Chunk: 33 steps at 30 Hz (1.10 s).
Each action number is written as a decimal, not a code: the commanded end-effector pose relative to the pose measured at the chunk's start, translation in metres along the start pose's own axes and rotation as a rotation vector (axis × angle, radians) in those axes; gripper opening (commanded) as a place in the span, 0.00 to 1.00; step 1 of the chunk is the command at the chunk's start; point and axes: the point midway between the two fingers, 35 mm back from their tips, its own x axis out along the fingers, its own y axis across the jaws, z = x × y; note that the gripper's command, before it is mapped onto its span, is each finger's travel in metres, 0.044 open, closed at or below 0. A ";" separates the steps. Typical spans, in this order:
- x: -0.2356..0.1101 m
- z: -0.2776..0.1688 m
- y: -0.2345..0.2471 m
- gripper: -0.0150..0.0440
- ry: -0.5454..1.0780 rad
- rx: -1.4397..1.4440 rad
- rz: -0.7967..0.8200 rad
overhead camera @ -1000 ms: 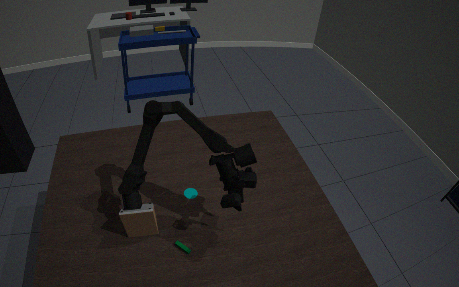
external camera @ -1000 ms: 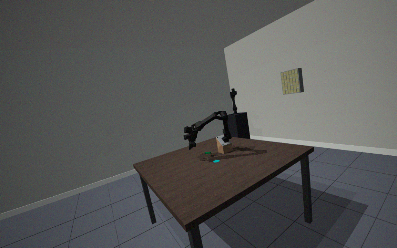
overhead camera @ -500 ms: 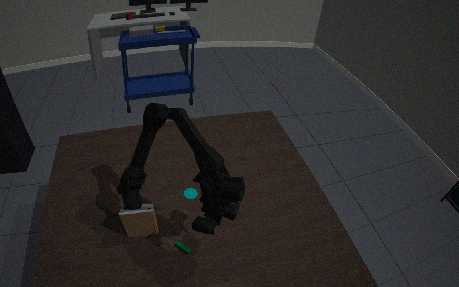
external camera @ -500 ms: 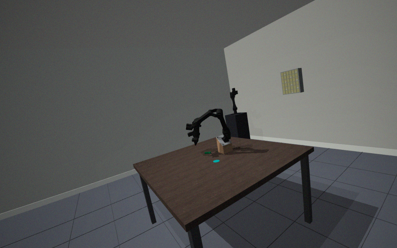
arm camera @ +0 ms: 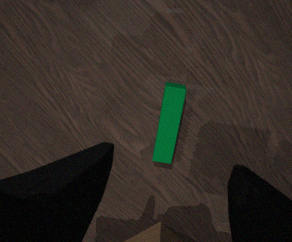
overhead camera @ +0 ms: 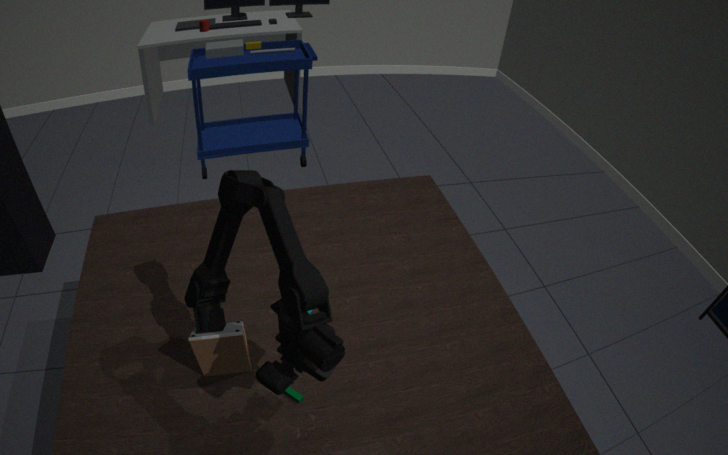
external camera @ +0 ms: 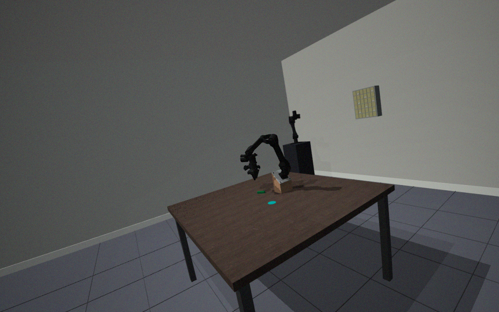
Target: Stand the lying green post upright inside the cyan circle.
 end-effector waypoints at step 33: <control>0.108 -0.007 0.001 0.29 0.023 0.005 0.025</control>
